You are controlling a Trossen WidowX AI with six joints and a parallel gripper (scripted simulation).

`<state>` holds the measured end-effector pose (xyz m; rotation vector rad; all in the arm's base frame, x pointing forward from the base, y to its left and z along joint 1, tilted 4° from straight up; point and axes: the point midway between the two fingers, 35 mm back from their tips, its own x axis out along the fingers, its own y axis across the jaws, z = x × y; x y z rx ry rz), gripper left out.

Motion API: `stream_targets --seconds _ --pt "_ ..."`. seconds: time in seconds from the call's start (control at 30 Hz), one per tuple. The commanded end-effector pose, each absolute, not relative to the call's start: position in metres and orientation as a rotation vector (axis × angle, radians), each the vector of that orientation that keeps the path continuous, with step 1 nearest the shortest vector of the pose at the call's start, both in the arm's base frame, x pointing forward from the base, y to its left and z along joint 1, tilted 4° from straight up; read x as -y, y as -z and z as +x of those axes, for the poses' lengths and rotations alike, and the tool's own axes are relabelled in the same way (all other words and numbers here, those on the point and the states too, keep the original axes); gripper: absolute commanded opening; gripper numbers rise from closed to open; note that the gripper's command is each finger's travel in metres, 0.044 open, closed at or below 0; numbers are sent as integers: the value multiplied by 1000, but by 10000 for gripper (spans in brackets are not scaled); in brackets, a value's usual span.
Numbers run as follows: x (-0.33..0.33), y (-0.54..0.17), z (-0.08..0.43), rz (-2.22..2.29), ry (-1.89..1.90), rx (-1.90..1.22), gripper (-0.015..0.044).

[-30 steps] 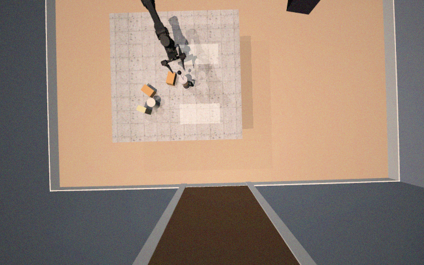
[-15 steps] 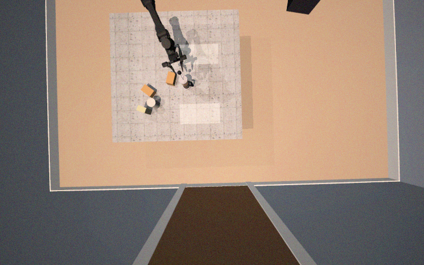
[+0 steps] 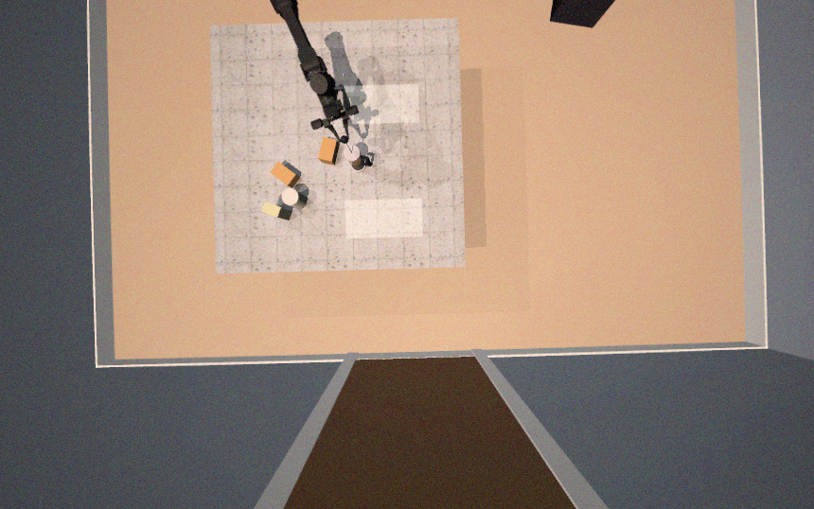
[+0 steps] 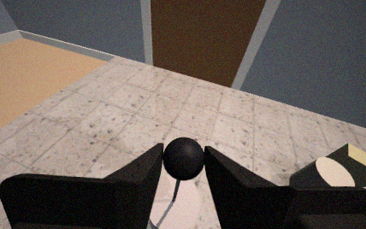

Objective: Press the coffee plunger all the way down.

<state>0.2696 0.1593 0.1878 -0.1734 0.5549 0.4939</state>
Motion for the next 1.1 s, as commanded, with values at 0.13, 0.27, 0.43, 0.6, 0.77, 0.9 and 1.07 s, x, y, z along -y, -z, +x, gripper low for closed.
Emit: stream_targets --seconds 0.13,0.27,0.43,0.6,0.77,0.9,1.07 --pt "-160 -180 272 -173 -495 -552 129" --pt "-161 -173 273 -173 -495 -552 129" --pt "-162 -165 274 -173 -495 -552 129" --pt "-162 -157 276 -173 -495 -552 129" --pt "-162 -148 277 -173 -495 -552 129" --pt "-163 -142 277 -173 -495 -552 129" --pt "-163 -133 278 -173 -495 -551 129"
